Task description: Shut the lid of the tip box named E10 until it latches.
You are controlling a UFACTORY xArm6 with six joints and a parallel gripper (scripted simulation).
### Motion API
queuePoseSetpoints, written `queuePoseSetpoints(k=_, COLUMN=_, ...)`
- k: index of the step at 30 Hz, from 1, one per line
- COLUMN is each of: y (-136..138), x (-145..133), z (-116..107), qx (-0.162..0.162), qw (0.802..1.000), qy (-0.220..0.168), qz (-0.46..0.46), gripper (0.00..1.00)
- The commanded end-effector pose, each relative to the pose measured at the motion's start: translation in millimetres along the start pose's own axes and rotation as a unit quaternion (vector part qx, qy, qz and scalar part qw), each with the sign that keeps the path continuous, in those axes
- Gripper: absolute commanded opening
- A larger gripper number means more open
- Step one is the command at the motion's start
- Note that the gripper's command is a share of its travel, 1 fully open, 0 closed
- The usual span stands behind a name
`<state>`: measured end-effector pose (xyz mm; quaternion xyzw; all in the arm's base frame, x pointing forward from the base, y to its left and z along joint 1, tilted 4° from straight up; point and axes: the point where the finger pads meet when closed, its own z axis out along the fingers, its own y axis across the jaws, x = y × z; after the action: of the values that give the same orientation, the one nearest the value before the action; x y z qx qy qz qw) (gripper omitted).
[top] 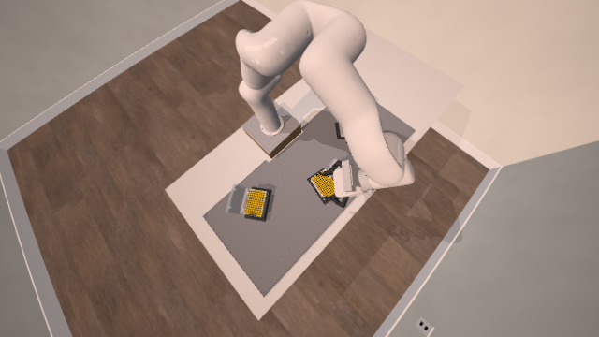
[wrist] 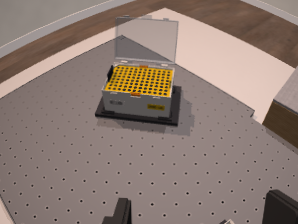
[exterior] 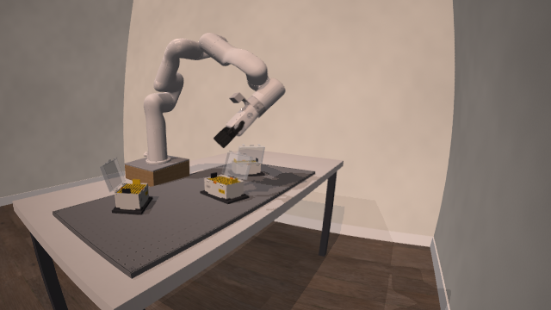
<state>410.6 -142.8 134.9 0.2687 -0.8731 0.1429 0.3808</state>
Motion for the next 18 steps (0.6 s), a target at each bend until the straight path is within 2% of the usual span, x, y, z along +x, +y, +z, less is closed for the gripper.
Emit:
queuePoseSetpoints(k=1, y=-15, x=15, z=13, qx=-0.058, qw=0.997, qy=0.0, qz=0.058, gripper=1.0)
queuePoseSetpoints(k=2, y=-18, x=18, z=15, qx=-0.07, qw=0.995, qy=0.0, qz=0.07, gripper=1.0)
queuePoseSetpoints(k=4, y=-18, x=18, z=15, qx=-0.07, qw=0.995, qy=0.0, qz=0.07, gripper=1.0)
queuePoseSetpoints(k=14, y=-45, x=47, z=45, qx=-0.185, qw=0.965, qy=0.0, qz=0.186, gripper=1.0)
queuePoseSetpoints(k=18, y=-45, x=47, z=45, qx=-0.23, qw=0.945, qy=0.0, qz=0.231, gripper=1.0)
